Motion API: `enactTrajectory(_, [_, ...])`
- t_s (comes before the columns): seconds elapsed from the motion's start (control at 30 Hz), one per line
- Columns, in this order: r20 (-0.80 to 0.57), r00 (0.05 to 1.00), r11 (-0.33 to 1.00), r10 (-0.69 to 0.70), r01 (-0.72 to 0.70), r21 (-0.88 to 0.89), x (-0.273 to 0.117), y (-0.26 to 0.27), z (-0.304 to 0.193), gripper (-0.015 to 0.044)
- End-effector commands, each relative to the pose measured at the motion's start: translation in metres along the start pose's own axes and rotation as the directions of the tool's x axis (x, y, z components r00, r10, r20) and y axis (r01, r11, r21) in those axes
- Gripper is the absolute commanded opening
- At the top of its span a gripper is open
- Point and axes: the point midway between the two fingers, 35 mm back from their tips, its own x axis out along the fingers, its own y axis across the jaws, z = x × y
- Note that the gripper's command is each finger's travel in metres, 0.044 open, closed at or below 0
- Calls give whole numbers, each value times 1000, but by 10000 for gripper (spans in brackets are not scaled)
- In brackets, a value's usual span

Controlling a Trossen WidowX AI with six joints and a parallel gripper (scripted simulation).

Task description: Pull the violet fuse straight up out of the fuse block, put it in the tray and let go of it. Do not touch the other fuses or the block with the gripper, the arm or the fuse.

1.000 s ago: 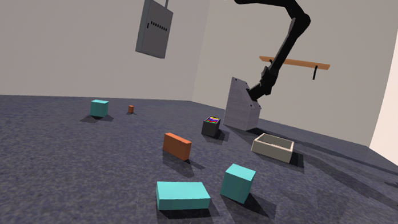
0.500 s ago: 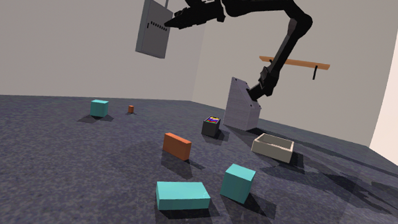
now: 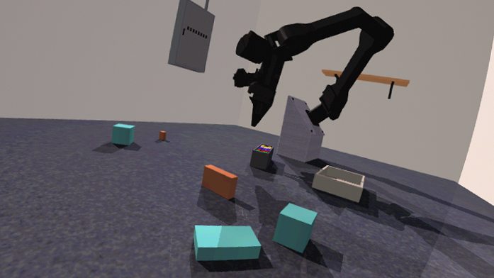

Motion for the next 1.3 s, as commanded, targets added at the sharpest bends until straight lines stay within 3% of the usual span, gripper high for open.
enactTrajectory(0.0, [-114,991,990,-64,77,117,13,-15,-37,64])
enactTrajectory(1.27, [-119,991,989,-65,80,121,43,-17,-44,64])
